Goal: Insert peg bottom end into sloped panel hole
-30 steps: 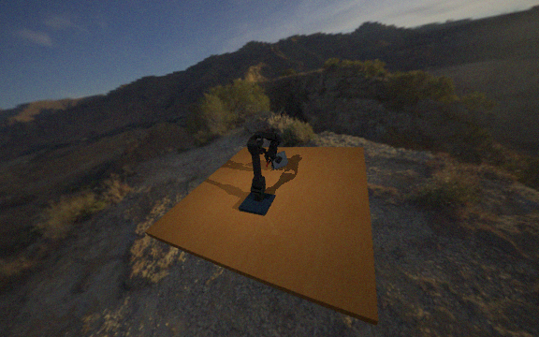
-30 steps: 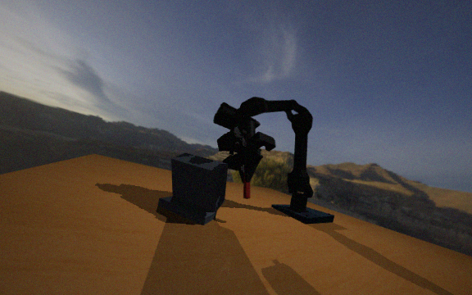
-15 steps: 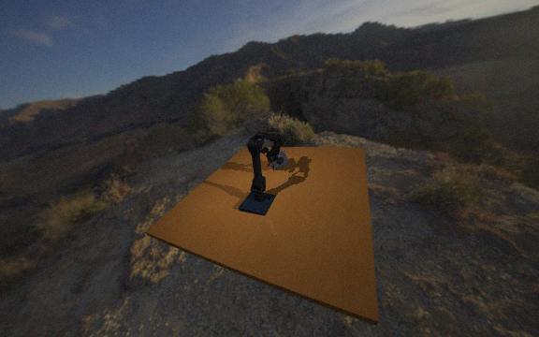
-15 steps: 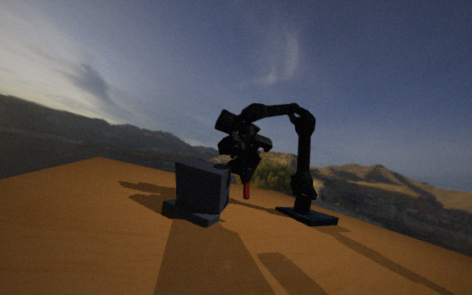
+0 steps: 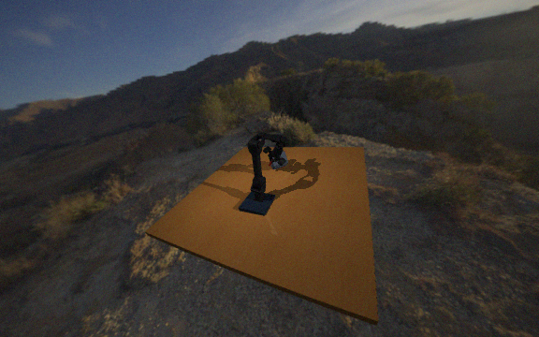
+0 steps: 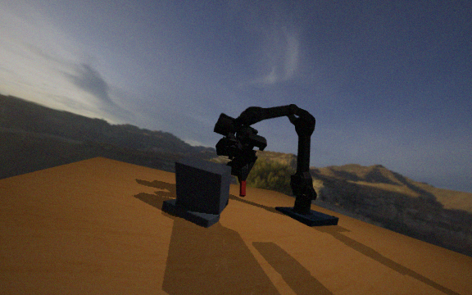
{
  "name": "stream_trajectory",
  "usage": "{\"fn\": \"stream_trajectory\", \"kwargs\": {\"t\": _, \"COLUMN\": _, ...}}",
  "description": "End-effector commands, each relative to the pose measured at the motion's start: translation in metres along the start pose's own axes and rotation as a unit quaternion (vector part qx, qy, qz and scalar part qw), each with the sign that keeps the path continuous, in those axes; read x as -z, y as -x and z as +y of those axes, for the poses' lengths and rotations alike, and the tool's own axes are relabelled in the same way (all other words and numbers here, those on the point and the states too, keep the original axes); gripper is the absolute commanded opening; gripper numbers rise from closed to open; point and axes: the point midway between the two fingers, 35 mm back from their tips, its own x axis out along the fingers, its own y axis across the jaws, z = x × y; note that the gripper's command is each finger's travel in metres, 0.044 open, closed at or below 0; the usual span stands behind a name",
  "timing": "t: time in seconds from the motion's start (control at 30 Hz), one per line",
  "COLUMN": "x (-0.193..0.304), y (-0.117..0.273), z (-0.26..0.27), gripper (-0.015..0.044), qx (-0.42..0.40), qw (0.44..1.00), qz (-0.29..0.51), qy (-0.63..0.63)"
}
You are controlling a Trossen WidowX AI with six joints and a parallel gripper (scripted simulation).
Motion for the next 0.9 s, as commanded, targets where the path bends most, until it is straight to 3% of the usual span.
{"fn": "stream_trajectory", "kwargs": {"t": 0.0, "x": 0.001, "y": 0.001, "z": -0.005, "gripper": 0.0, "qx": -0.01, "qw": 1.0, "qz": -0.004, "qy": -0.014}}
{"fn": "stream_trajectory", "kwargs": {"t": 0.87, "x": -0.006, "y": 0.017, "z": -0.024, "gripper": 0.0, "qx": -0.065, "qw": 0.994, "qz": -0.048, "qy": -0.068}}
